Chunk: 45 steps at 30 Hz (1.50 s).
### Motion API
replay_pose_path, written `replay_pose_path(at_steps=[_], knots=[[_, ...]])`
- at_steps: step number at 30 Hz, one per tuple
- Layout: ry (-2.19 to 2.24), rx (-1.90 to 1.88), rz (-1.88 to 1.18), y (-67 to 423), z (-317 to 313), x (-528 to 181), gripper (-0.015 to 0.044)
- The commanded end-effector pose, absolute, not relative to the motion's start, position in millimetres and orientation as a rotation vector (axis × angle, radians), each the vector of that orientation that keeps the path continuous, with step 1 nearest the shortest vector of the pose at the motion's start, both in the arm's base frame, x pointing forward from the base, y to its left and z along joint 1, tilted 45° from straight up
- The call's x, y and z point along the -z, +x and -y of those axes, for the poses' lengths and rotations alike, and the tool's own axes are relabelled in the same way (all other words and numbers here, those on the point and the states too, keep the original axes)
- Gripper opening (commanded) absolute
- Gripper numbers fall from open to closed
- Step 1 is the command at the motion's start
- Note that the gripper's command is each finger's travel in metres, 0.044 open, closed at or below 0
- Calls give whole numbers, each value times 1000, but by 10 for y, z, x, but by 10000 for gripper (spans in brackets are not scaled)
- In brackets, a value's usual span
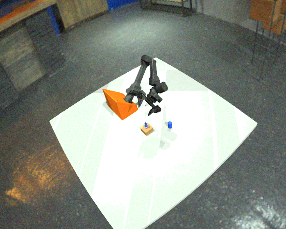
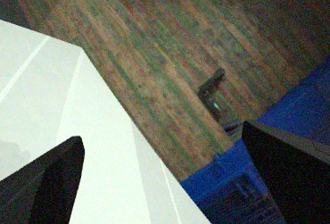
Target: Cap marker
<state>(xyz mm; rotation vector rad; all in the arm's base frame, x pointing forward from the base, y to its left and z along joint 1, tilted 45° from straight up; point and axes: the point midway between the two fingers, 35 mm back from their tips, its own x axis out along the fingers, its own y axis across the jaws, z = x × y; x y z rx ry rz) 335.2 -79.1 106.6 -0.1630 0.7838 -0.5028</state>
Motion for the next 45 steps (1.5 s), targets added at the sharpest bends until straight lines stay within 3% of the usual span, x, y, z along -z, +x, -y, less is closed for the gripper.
replay_pose_path(at_steps=[1, 6, 20, 45], knots=[[-155, 494, -791, 3363, 775, -1056, 374], [98, 286, -1011, 3540, 329, -835, 247], [1162, 63, -1833, 3475, -1054, -1146, 247], [1179, 63, -1843, 3431, -1516, -803, 247]])
